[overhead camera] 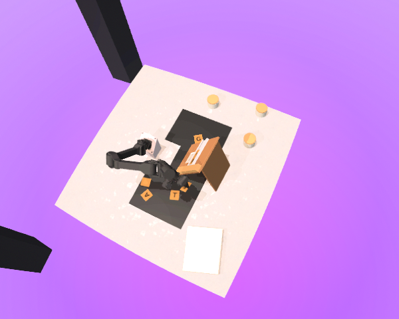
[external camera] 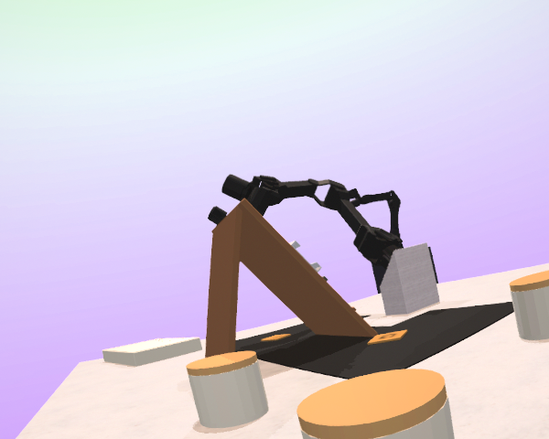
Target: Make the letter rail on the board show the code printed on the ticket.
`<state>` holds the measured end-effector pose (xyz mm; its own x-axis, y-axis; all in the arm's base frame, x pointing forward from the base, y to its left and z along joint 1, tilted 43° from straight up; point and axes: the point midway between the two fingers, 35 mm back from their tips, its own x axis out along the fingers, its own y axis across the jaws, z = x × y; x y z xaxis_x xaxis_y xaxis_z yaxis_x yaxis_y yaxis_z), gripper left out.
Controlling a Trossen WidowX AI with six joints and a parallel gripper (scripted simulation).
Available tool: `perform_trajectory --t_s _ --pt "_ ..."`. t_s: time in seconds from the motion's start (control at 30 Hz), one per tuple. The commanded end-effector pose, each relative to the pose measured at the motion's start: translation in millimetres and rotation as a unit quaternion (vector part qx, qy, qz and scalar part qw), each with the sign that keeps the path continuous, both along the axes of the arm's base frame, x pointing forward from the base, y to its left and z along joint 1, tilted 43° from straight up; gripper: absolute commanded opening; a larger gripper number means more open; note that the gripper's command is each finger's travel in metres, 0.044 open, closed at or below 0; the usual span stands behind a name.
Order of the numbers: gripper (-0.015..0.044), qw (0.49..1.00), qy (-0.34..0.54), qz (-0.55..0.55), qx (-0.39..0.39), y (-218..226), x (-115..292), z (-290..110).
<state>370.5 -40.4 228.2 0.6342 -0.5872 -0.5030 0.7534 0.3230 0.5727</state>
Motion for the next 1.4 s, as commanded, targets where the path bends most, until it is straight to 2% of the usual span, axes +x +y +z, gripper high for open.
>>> perform_trajectory --t_s 0.0,0.33,0.63,0.77,1.37 --pt "0.0 0.999 -0.002 0.033 -0.017 18.6 8.0 8.5" --pt "0.0 0.99 -0.017 0.125 -0.057 75.2 22.0 35.6" --pt "0.0 0.988 -0.071 0.13 -0.037 92.1 20.6 51.6" --pt "0.0 0.984 -0.067 0.159 -0.042 116.4 23.0 49.2" --pt "0.0 0.954 0.053 0.261 -0.134 195.8 31.2 -38.7"
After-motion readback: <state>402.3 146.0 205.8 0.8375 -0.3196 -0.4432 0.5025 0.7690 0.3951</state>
